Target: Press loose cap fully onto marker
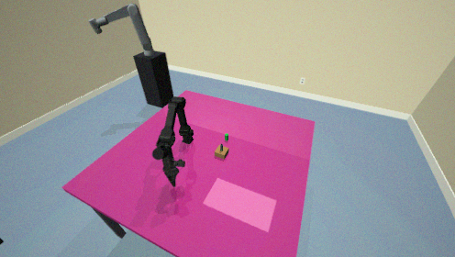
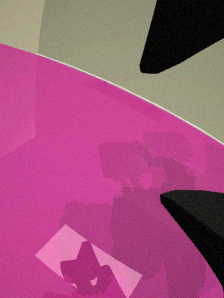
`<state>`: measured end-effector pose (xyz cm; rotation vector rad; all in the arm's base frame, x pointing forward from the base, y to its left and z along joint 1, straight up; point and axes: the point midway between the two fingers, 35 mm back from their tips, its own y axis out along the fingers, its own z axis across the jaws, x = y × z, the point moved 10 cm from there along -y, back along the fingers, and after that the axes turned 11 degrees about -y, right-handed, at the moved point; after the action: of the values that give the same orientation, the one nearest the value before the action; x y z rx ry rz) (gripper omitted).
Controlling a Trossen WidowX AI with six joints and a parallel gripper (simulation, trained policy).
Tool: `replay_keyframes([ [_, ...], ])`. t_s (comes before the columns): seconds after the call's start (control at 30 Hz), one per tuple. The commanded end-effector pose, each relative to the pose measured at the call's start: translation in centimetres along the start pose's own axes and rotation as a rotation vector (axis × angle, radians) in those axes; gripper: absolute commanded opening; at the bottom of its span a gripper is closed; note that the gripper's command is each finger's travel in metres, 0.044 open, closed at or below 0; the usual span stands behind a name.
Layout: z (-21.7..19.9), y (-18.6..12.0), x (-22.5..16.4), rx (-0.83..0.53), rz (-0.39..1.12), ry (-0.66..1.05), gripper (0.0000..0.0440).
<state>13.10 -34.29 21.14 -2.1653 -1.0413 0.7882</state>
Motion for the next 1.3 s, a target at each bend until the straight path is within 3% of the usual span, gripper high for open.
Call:
replay_keyframes([
  [0.0, -0.6, 0.2, 0.7, 0.010, -0.015, 0.002, 0.0307],
  [1.27, -8.0, 0.0, 11.8, 0.127, -0.224, -0.026, 0.0309],
])
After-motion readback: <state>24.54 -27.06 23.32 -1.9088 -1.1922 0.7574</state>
